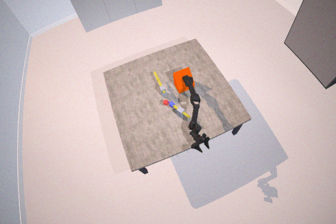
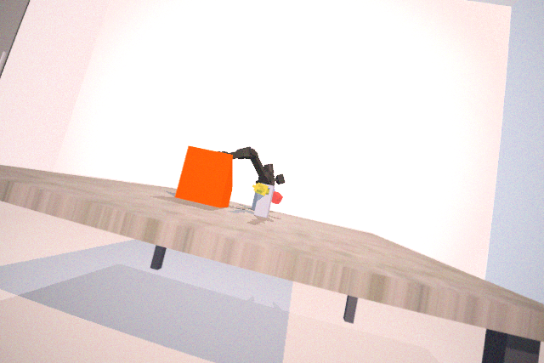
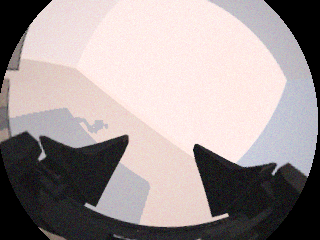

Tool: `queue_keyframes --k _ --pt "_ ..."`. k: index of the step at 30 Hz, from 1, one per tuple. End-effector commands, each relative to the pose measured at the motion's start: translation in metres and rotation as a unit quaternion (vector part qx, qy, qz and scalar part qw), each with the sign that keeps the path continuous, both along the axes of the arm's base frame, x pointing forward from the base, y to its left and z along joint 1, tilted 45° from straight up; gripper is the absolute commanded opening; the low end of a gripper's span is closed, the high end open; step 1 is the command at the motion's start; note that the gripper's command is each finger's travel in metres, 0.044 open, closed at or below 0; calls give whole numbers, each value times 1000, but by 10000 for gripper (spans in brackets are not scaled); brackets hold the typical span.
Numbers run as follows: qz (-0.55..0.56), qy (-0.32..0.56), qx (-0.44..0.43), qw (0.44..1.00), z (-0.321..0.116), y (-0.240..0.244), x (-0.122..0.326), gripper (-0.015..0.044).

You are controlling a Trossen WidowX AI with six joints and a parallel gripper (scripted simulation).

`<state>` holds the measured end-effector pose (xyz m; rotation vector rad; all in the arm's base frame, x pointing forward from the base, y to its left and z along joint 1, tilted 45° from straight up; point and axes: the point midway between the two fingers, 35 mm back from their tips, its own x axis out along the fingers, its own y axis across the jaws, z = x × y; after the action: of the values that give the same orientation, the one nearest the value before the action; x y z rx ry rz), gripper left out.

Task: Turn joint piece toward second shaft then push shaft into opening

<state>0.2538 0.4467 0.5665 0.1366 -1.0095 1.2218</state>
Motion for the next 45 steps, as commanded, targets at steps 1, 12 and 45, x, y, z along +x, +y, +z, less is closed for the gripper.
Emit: queue_keyframes --k 1,12,45 --pt "0 3 -1 1000 1 0 0 426" --pt "21 173 -32 984 30 -2 -3 440" --pt "-30 468 -98 878 19 -45 6 440"
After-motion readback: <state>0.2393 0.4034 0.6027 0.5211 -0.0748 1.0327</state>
